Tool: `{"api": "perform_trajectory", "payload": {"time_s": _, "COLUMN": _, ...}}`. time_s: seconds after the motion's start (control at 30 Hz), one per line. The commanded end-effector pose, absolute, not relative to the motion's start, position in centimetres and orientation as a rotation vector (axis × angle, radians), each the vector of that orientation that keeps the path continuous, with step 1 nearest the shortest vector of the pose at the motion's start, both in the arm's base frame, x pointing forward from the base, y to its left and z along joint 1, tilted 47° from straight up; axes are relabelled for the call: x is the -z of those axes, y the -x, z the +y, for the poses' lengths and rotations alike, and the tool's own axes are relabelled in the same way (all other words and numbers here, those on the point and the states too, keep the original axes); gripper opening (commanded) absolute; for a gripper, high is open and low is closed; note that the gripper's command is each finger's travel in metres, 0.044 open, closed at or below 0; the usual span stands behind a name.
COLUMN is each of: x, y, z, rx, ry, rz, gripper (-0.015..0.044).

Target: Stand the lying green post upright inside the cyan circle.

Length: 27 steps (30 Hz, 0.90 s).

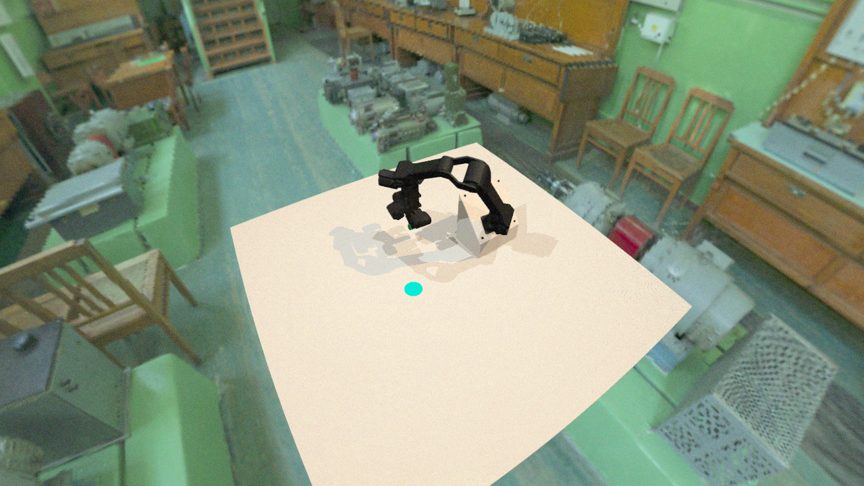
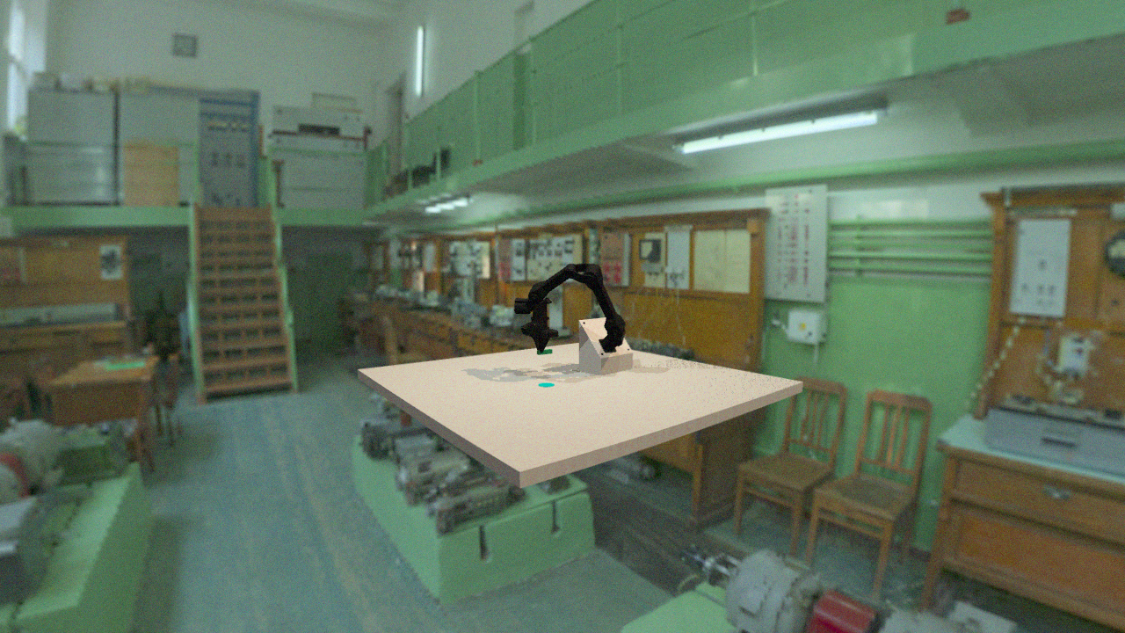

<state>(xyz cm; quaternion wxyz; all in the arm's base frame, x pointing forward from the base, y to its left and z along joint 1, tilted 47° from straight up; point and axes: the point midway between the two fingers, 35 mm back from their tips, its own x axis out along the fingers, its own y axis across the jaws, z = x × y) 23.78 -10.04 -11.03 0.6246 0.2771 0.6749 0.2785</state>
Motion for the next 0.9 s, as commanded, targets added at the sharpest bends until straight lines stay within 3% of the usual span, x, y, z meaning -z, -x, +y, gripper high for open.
{"api": "perform_trajectory", "payload": {"time_s": 0.0, "x": 10.0, "y": -23.9, "z": -11.1, "rx": -0.637, "ry": -0.626, "rz": 1.545, "gripper": 0.0023}}
{"api": "perform_trajectory", "payload": {"time_s": 0.87, "x": 5.4, "y": -26.5, "z": -11.4, "rx": -0.575, "ry": -0.673, "rz": 1.574, "gripper": 0.0023}}
